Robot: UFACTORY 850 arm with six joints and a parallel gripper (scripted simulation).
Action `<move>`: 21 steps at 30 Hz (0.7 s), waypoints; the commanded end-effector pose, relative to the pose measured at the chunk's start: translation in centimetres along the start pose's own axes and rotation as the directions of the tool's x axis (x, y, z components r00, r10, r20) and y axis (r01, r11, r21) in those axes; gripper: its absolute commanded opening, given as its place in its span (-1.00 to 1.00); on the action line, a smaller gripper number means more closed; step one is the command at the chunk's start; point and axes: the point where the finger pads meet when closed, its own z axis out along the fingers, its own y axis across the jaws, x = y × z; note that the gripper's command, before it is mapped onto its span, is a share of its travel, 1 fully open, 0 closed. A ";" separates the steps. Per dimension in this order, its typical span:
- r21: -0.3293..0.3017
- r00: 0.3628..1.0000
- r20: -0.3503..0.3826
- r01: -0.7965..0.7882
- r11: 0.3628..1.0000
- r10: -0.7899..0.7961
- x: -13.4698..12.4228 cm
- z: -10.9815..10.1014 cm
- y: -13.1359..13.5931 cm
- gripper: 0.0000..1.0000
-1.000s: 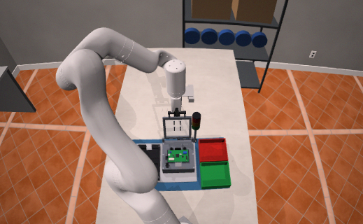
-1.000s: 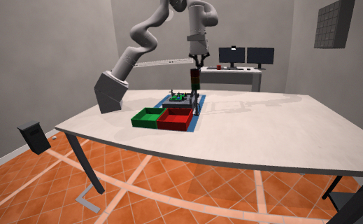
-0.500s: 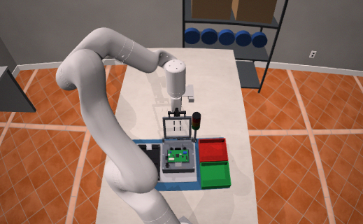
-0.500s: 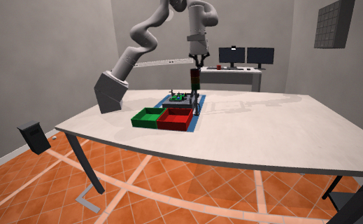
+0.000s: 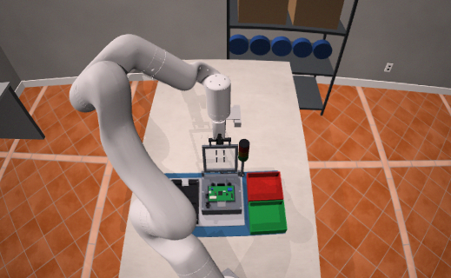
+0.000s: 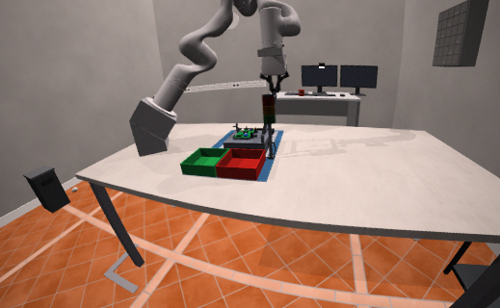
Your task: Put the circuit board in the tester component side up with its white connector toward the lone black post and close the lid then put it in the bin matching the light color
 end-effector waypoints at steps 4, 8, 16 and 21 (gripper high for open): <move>0.001 1.000 -0.001 0.001 1.000 -0.001 0.0 -0.1 -0.1 -1.00; 0.001 1.000 -0.001 0.001 1.000 -0.001 0.0 -0.1 -0.1 -1.00; 0.001 1.000 -0.001 0.001 1.000 -0.001 0.0 -0.1 0.0 -1.00; 0.001 1.000 -0.001 0.001 1.000 -0.001 0.0 -0.1 0.2 -1.00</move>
